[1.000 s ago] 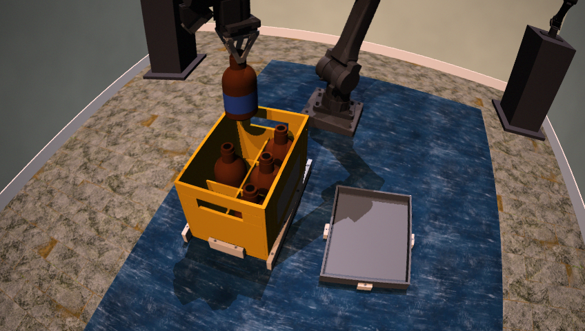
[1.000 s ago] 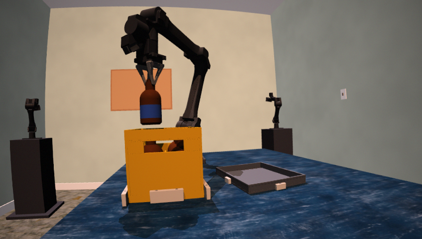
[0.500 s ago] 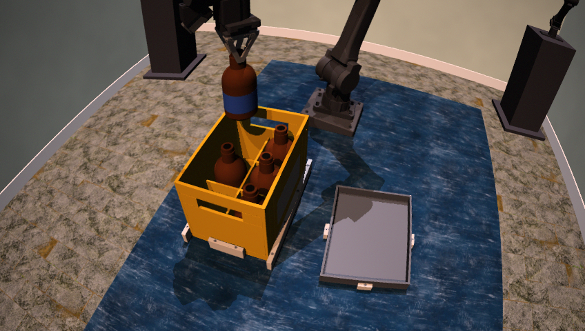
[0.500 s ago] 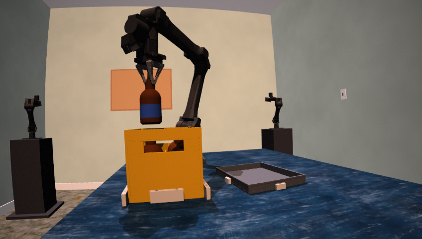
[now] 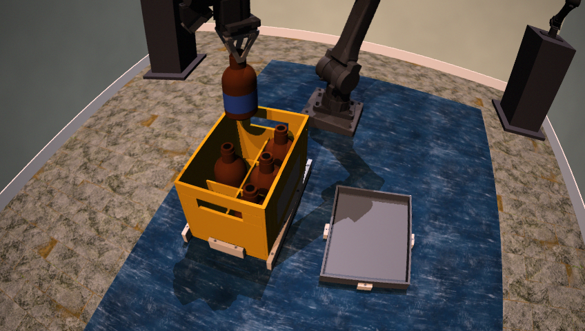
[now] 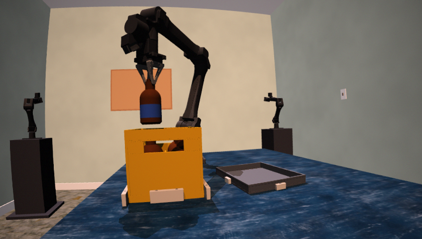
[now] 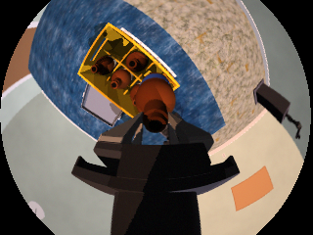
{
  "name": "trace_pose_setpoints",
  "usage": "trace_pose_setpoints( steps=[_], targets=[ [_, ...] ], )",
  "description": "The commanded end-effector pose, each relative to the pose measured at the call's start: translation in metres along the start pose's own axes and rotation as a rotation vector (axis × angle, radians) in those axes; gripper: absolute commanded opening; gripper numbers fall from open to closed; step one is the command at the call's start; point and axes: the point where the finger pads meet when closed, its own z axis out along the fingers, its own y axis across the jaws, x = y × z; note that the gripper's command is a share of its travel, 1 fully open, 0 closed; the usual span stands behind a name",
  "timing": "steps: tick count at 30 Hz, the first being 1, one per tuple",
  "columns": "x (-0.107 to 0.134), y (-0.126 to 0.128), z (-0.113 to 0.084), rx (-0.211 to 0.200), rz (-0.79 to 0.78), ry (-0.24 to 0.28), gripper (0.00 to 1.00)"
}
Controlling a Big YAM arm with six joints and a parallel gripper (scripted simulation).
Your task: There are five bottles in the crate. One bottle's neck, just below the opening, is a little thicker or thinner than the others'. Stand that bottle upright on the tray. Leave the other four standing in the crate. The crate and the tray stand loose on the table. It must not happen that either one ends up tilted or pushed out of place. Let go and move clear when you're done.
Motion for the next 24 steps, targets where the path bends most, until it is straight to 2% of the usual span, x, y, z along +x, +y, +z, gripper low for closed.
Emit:
trace_pose_setpoints(
  steps=[1, 24],
  targets=[
    [-0.0122, 0.0007, -0.0257, -0.006, -0.007, -0.057, 0.00],
    [-0.0111, 0.0031, -0.0261, -0.007, -0.008, -0.058, 0.00]
  ],
)
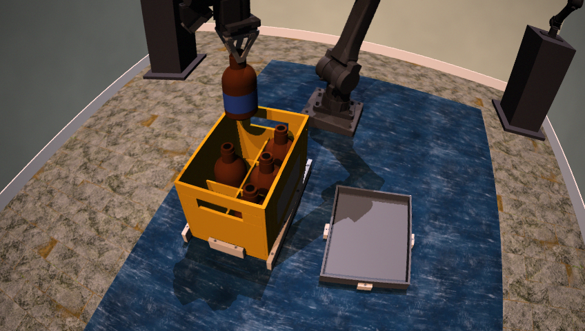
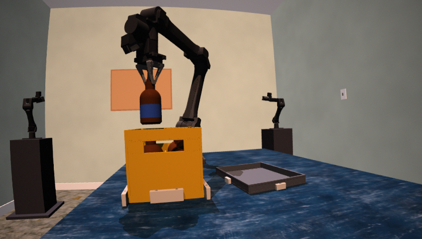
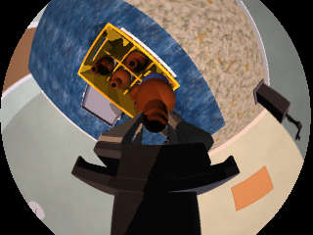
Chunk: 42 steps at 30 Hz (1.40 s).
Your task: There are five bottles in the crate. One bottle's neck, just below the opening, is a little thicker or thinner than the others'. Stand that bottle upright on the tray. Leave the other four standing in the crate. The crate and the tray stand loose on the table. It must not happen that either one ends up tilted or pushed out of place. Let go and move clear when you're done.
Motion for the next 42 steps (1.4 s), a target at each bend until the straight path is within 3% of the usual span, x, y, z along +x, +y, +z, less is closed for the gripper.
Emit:
trace_pose_setpoints(
  steps=[1, 23, 42],
  targets=[
    [-0.011, 0.004, -0.026, -0.007, -0.008, -0.058, 0.00],
    [-0.003, 0.010, -0.033, -0.012, -0.001, -0.075, 0.00],
    [0.006, 0.023, -0.025, -0.012, -0.008, -0.057, 0.00]
  ],
)
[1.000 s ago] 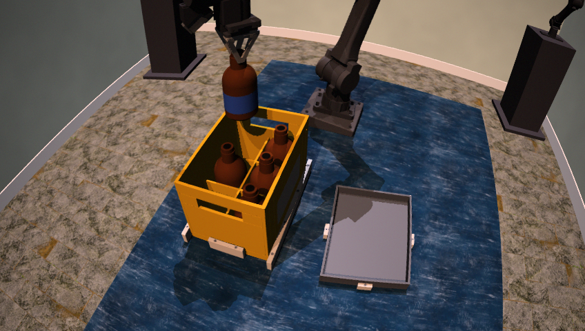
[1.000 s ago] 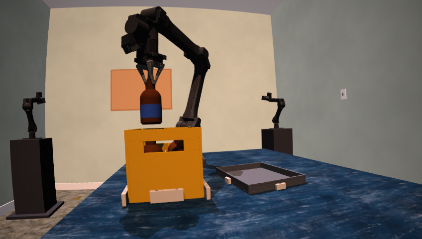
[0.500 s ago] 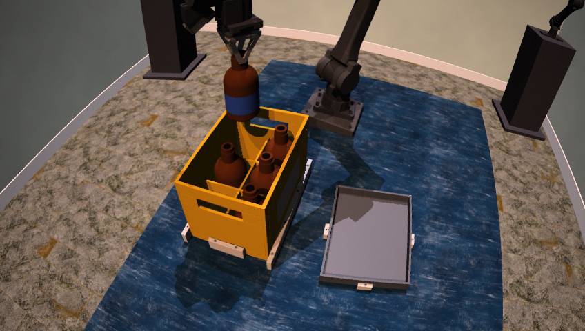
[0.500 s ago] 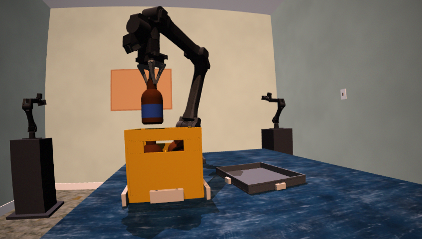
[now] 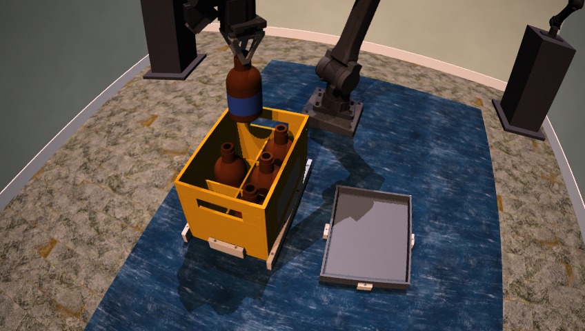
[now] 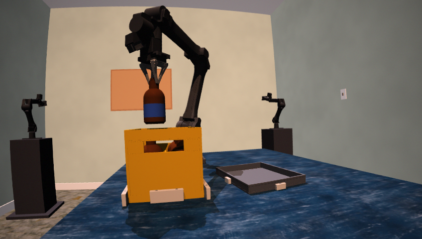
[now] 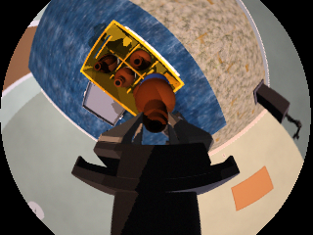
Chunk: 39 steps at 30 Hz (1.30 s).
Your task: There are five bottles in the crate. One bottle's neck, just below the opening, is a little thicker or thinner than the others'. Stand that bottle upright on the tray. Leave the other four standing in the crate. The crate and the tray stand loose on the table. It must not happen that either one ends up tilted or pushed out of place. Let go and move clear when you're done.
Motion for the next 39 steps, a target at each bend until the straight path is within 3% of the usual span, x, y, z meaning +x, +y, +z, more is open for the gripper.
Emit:
trace_pose_setpoints(
  steps=[1, 9, 12, 13, 24, 39],
  targets=[
    [0.001, 0.010, -0.023, -0.013, -0.003, -0.051, 0.00],
    [0.009, 0.015, -0.013, -0.009, 0.000, -0.028, 0.00],
    [0.010, 0.016, -0.014, -0.009, 0.000, -0.029, 0.00],
    [0.004, 0.015, -0.025, -0.016, 0.011, -0.055, 0.00],
    [0.017, 0.031, -0.014, -0.010, 0.000, -0.027, 0.00],
    [0.027, 0.050, -0.015, -0.013, -0.001, -0.031, 0.00]
  ],
)
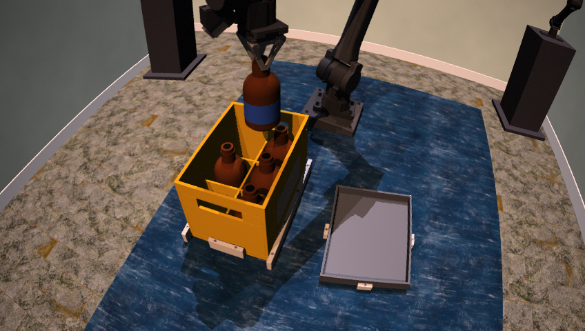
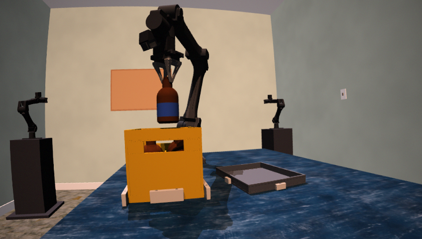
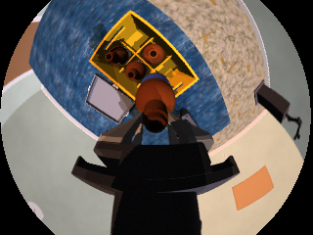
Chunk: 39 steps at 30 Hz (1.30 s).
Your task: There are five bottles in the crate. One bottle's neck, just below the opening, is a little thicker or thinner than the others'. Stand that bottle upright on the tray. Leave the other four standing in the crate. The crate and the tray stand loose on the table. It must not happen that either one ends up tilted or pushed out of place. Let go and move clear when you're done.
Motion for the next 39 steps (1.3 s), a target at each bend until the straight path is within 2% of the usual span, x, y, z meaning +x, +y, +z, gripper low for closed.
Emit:
trace_pose_setpoints(
  steps=[1, 8, 21, 39],
  targets=[
    [0.007, 0.008, -0.015, -0.014, 0.010, -0.030, 0.00],
    [0.010, 0.015, -0.017, -0.015, 0.015, -0.033, 0.00],
    [0.017, 0.044, -0.030, -0.033, 0.005, -0.064, 0.00],
    [0.030, 0.078, -0.025, -0.033, 0.006, -0.051, 0.00]
  ],
)
